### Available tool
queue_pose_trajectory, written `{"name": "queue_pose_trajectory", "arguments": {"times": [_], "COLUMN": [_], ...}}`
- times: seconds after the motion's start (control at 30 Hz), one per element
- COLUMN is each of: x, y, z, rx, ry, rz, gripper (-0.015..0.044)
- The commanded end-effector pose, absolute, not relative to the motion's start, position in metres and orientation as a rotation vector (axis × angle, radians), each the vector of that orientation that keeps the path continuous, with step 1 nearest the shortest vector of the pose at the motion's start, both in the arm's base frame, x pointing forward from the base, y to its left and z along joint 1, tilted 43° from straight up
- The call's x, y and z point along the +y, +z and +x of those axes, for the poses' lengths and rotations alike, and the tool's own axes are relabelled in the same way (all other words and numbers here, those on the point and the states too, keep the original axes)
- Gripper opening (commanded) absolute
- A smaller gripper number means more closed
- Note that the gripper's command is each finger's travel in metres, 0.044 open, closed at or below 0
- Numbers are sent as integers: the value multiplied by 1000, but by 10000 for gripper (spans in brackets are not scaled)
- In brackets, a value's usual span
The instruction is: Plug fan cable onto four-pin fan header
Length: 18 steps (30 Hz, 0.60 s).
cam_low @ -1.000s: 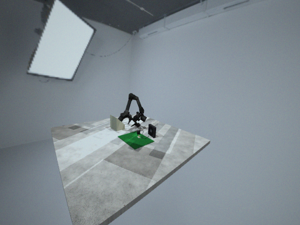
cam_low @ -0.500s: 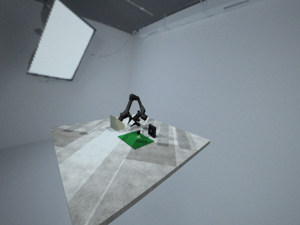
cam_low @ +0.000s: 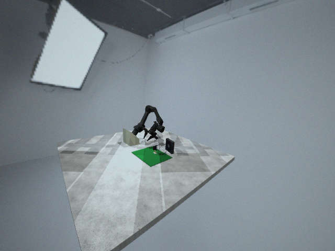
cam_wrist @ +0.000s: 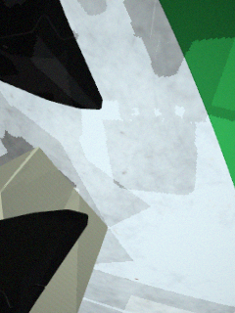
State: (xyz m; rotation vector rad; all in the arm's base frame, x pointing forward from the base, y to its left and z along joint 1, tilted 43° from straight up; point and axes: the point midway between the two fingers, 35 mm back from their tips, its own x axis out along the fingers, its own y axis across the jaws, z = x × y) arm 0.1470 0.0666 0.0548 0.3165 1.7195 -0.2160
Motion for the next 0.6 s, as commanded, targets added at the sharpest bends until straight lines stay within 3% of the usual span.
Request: {"name": "queue_pose_trajectory", "arguments": {"times": [0.0,0.57], "x": [69,71], "y": [59,81], "z": [150,167], "rx": [1747,1771], "ry": [-151,152], "rz": [347,536], "gripper": [205,205]}}
